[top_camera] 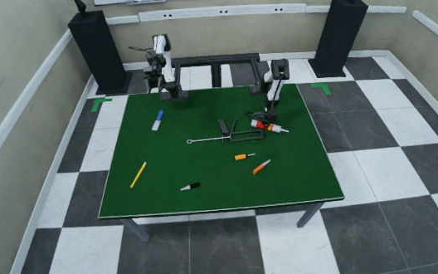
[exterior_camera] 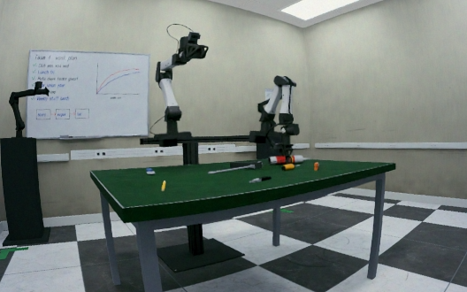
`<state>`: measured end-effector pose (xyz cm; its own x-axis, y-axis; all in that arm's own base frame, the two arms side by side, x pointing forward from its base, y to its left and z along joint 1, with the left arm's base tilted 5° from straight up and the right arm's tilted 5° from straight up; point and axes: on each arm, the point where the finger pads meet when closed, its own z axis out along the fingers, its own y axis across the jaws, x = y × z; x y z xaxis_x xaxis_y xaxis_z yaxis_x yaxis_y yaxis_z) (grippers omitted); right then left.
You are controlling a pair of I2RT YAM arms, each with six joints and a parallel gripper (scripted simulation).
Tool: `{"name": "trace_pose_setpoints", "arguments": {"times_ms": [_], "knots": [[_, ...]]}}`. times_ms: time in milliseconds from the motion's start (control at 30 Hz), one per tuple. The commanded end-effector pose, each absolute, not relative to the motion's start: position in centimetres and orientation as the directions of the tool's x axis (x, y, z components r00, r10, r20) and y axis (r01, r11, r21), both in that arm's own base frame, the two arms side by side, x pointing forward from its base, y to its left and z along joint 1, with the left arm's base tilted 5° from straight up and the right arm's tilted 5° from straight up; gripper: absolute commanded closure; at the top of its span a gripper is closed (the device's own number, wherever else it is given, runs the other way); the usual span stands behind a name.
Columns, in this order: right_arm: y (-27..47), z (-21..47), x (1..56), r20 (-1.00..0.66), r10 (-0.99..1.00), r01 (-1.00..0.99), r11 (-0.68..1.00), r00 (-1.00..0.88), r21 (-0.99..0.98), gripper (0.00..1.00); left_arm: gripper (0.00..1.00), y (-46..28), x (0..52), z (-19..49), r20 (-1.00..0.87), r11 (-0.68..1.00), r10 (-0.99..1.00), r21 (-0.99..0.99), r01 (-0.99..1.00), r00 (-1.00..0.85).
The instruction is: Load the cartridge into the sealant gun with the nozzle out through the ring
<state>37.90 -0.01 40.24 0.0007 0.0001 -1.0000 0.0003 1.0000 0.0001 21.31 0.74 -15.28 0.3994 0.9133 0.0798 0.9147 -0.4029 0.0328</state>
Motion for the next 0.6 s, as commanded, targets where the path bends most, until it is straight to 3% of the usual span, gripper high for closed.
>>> {"name": "trace_pose_setpoints", "arguments": {"times_ms": [0,567], "knots": [[0.24,40.12,37.6,-1.0,0.005,-0.007,1.0,-0.002,0.005,0.49,1.0,0.46,21.97,-15.36,0.076,-0.408,0.912,0.052,0.912,0.403],[0.24,40.12,37.6,-1.0,0.005,-0.007,1.0,-0.002,0.005,0.49,1.0,0.37,21.65,-15.48,0.067,-0.403,0.914,0.036,0.915,0.4]]}}
